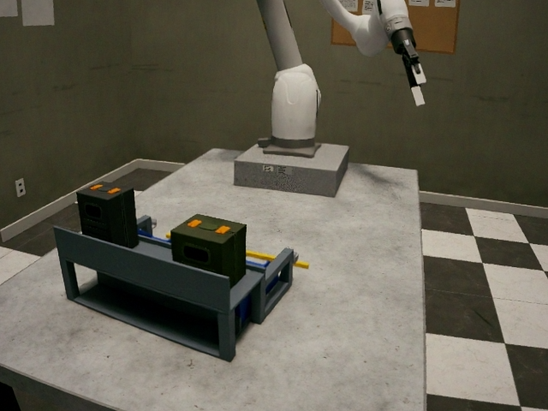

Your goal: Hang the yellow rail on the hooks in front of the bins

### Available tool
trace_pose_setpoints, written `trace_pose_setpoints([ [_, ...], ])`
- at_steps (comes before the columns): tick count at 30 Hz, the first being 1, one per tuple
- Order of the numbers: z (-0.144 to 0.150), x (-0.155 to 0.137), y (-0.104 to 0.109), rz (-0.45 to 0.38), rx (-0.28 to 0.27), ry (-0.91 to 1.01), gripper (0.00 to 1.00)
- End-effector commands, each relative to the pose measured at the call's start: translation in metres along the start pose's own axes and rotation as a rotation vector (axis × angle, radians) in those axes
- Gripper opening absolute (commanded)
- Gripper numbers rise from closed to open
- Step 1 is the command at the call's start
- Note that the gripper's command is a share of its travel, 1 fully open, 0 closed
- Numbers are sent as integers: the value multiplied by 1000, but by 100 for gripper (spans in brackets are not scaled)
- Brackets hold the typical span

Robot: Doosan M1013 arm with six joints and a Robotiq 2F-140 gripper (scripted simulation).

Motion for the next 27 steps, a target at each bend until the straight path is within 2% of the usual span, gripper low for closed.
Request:
trace_pose_setpoints([
  [1, 18, 0, -10, -44, 3, -38, 100],
  [10, 18, 0, -10, -44, 3, -38, 100],
  [15, 76, -12, -36, -181, 6, -184, 100],
  [27, 76, -12, -36, -181, 6, -184, 100],
])
Point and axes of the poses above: the point where the finger pads meet when closed, its own y axis back along the fingers, its own z axis across the jaws, x = y × z, the point moved 3 cm from there along y, back along the fingers, and after that the axes turned 5 degrees about y, right-handed, at the moved point
